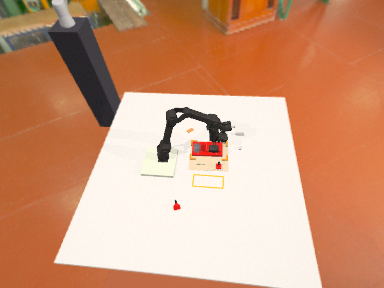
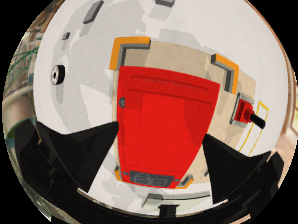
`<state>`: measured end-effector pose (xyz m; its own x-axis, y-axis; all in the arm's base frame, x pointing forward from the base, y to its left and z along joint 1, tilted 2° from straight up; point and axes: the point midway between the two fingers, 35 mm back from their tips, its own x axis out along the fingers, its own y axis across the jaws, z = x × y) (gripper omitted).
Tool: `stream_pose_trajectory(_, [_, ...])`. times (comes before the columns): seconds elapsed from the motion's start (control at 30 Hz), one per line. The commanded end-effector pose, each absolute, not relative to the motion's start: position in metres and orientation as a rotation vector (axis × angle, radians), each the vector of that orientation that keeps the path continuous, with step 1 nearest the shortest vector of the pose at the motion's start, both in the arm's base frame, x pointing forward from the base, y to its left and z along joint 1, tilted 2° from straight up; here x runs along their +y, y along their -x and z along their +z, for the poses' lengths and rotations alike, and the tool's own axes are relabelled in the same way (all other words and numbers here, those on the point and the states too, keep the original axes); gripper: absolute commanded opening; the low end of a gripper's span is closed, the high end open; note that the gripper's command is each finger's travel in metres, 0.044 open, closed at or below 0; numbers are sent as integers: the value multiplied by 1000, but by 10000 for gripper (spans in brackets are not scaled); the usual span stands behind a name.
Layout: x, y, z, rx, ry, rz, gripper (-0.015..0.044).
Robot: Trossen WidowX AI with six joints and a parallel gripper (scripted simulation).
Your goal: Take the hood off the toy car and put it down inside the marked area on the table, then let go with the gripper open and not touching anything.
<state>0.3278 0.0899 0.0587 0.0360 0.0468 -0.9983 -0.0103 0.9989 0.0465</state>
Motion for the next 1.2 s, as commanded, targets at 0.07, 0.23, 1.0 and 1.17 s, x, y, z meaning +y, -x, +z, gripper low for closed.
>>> stream_pose_trajectory(0.07, [90, -327, 58, 1536, -29, 44, 414])
stream_pose_trajectory(0.23, [90, -327, 58, 1536, -29, 44, 322])
stream_pose_trajectory(1.0, [90, -328, 67, 1536, -29, 43, 0])
stream_pose_trajectory(1.17, [89, -328, 70, 1536, -29, 43, 0])
